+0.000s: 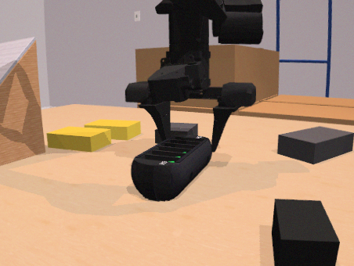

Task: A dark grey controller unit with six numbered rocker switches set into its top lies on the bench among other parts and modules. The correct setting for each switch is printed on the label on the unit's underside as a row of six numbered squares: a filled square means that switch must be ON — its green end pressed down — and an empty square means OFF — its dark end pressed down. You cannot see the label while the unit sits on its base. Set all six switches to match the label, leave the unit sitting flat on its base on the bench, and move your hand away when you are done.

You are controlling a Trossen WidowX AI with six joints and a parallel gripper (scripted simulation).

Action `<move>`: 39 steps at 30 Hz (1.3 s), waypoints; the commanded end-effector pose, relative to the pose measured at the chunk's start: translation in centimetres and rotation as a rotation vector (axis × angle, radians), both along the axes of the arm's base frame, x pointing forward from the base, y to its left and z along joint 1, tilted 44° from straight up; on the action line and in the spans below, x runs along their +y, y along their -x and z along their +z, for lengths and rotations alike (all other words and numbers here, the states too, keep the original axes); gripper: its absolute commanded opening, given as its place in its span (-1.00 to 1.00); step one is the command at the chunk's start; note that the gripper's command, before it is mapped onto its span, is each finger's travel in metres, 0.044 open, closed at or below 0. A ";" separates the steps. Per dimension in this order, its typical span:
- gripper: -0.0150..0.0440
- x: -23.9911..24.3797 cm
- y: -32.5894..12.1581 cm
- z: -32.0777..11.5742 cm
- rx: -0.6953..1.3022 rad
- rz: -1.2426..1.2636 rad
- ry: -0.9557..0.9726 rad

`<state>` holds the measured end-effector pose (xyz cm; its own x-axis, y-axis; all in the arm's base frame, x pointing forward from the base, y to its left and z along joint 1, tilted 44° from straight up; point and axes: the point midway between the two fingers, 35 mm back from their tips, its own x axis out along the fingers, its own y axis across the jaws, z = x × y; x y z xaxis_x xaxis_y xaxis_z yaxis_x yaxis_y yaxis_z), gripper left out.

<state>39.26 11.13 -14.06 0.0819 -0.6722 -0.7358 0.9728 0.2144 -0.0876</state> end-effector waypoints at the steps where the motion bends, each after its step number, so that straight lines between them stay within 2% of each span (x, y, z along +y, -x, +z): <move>1: 0.92 0.0 0.0 0.0 0.000 0.000 0.000; 2: 1.00 0.0 0.0 0.0 0.000 0.000 0.000; 11: 1.00 0.0 -0.1 0.3 0.000 0.000 0.000; 15: 1.00 -1.2 -0.9 5.8 0.000 0.000 0.001; 17: 1.00 -1.5 -1.0 7.0 0.000 0.000 0.002; 36: 1.00 -1.5 -1.0 7.0 0.000 0.000 0.002; 39: 1.00 -2.4 -1.3 8.8 -0.005 -0.003 0.005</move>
